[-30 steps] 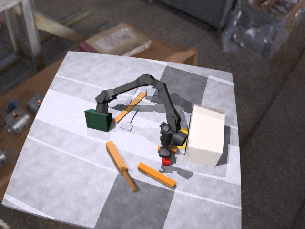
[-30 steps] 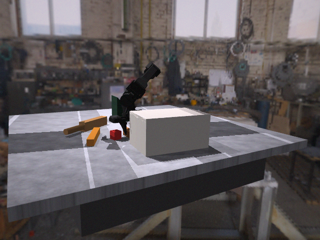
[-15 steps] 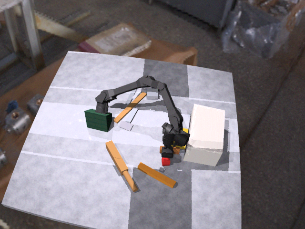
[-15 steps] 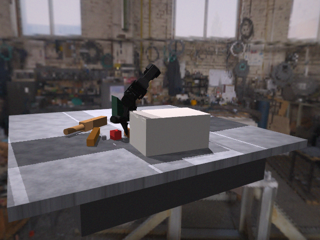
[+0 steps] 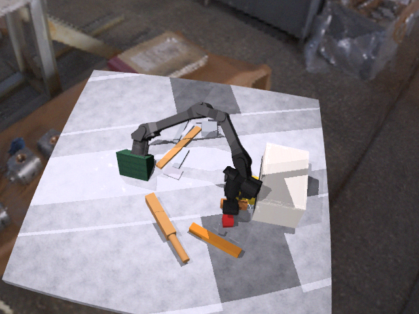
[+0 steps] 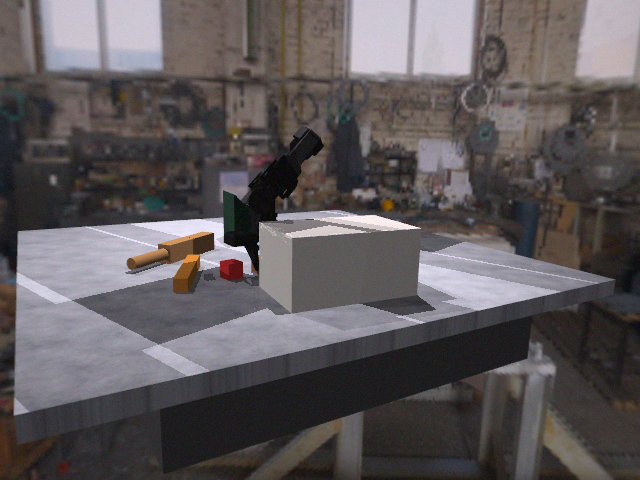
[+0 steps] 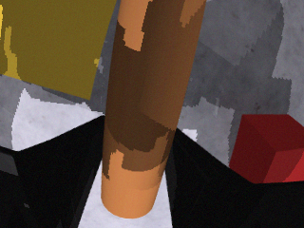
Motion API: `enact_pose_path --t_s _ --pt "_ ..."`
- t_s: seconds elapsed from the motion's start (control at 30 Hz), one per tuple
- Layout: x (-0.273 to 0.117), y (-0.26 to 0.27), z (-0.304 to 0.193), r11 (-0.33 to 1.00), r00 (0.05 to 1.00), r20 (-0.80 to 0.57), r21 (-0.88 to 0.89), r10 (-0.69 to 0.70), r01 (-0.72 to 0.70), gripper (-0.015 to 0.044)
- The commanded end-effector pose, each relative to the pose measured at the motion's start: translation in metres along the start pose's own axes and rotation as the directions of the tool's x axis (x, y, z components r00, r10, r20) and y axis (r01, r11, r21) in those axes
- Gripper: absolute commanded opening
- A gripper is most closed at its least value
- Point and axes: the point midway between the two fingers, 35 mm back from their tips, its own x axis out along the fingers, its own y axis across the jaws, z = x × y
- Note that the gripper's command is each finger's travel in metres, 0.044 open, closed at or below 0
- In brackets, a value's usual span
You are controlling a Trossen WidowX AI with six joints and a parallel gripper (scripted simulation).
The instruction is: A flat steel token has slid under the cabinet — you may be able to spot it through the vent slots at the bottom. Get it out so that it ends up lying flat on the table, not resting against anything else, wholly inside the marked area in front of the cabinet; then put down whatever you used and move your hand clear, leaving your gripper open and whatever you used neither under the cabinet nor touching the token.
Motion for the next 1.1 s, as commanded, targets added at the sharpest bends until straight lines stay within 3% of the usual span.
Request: enact_pose_path --t_s 0.0,1.07 --pt "0.001 0.009 0.001 1.000 1.000 0.002 -0.007 0.009 -0.009 0.0000" --pt "0.001 0.035 0.001 1.000 1.000 0.002 -0.007 0.010 -0.010 0.0000"
